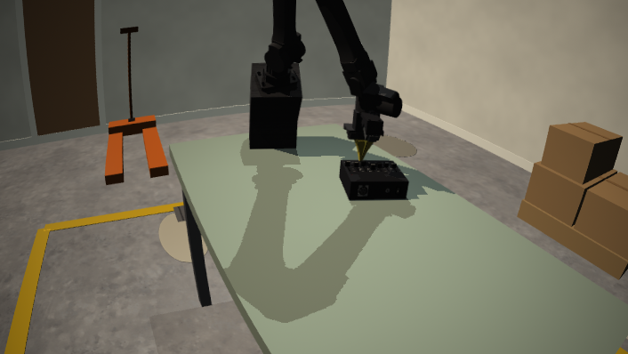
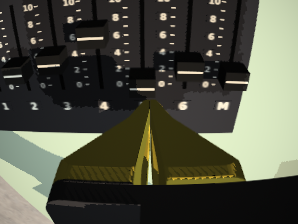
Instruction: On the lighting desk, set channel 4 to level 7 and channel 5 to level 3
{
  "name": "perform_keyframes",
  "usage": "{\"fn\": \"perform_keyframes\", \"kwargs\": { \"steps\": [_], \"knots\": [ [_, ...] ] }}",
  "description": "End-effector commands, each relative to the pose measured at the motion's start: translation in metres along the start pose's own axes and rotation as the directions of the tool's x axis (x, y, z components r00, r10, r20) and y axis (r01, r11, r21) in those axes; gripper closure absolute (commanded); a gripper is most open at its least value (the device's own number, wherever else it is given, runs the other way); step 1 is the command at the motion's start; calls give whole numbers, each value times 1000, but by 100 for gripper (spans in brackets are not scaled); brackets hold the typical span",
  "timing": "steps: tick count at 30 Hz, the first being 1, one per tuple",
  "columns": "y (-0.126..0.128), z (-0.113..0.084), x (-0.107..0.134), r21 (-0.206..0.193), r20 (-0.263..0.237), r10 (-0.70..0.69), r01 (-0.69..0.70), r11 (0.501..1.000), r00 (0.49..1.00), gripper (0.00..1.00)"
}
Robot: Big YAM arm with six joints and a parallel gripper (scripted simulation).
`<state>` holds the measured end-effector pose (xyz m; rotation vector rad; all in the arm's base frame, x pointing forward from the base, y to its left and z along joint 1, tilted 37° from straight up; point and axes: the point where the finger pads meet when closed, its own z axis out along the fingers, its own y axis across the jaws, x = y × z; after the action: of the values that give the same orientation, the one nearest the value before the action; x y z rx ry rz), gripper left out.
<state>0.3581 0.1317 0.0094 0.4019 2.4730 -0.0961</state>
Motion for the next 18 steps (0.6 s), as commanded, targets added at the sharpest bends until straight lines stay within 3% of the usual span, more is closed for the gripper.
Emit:
{"fn": "perform_keyframes", "kwargs": {
  "steps": [1, 18],
  "knots": [
    [6, -7, -19, -18, 24, 16, -16, 1000, 1000, 100],
    [6, -7, -27, -19, 26, 16, -15, 1000, 1000, 100]
  ]
}}
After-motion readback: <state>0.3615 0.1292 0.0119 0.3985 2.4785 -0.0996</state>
